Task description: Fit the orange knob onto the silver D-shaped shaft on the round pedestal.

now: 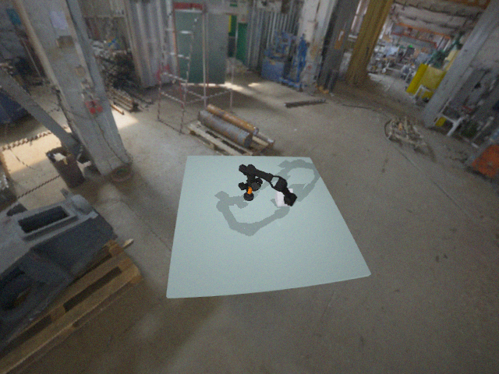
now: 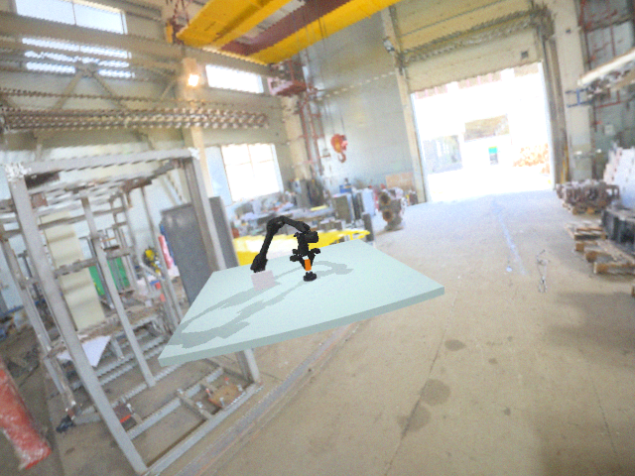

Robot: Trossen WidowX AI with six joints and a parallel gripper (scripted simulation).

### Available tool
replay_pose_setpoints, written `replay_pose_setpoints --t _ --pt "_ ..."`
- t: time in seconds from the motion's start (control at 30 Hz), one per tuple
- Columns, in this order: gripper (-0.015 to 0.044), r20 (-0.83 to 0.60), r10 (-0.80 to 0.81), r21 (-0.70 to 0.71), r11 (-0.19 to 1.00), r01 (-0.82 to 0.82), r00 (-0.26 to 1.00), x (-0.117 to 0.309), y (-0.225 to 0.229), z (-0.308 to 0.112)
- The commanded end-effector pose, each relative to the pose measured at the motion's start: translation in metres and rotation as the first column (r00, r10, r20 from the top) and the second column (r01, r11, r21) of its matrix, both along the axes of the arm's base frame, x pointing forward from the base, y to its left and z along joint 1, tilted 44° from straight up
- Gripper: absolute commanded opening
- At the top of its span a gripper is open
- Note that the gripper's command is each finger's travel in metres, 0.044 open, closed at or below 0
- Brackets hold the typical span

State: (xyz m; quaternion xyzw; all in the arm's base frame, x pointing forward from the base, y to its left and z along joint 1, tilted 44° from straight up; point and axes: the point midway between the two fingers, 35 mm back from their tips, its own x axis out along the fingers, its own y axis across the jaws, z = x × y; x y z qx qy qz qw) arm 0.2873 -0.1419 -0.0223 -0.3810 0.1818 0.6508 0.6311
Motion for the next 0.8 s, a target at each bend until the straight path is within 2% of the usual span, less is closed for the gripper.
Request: replay_pose_setpoints --t 0.0,0.43,0.67,0.77 --pt "0.0000 0.006 0.001 -0.001 1.000 -0.001 1.000 -0.0001 0.0010 -0.0008" --pt "0.0000 0.006 0.001 -0.001 1.000 -0.001 1.000 0.0013 -0.0029 0.0022" --pt "0.0000 0.139 0.146 -0.029 0.989 -0.143 0.980 0.0026 -0.0049 0.0027" --pt "0.0000 0.146 0.153 -0.031 0.988 -0.150 0.977 0.0031 -0.0058 0.0020"
